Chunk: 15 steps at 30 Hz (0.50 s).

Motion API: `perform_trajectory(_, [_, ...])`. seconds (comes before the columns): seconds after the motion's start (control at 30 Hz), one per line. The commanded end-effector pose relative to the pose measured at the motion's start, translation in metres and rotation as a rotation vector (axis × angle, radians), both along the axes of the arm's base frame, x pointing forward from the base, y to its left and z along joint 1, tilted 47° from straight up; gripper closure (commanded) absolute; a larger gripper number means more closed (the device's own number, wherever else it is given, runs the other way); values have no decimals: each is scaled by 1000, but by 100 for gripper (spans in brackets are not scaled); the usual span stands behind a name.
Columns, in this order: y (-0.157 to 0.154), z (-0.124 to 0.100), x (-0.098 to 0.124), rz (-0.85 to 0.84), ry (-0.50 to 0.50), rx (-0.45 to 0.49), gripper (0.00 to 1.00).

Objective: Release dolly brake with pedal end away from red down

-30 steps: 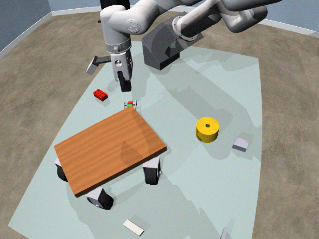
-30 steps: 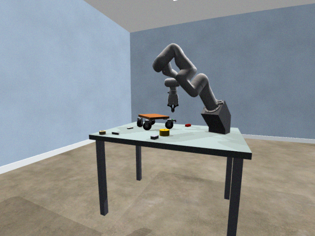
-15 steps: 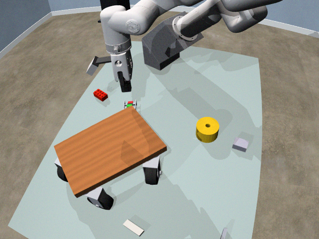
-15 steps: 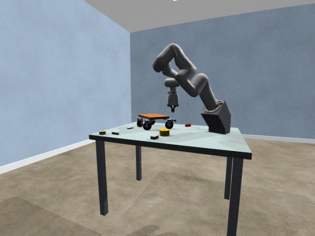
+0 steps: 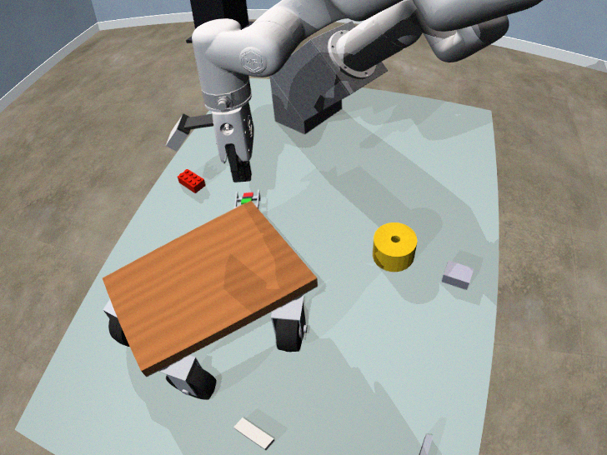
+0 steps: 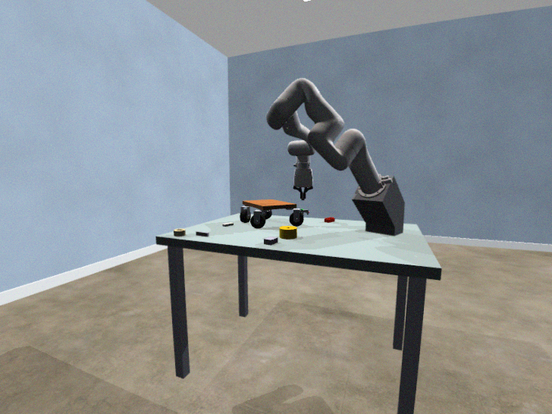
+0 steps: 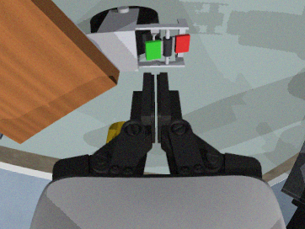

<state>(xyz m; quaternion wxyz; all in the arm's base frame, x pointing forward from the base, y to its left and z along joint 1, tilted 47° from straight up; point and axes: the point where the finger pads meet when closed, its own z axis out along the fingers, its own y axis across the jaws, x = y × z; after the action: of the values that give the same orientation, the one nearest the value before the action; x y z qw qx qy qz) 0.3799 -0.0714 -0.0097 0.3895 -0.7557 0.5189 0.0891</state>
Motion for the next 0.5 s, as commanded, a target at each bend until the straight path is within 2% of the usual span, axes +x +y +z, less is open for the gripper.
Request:
perform_trajectory(0.0, [2, -3, 2, -2, -3, -2, 100])
perform_trajectory(0.47, [21, -22, 10, -2, -3, -2, 100])
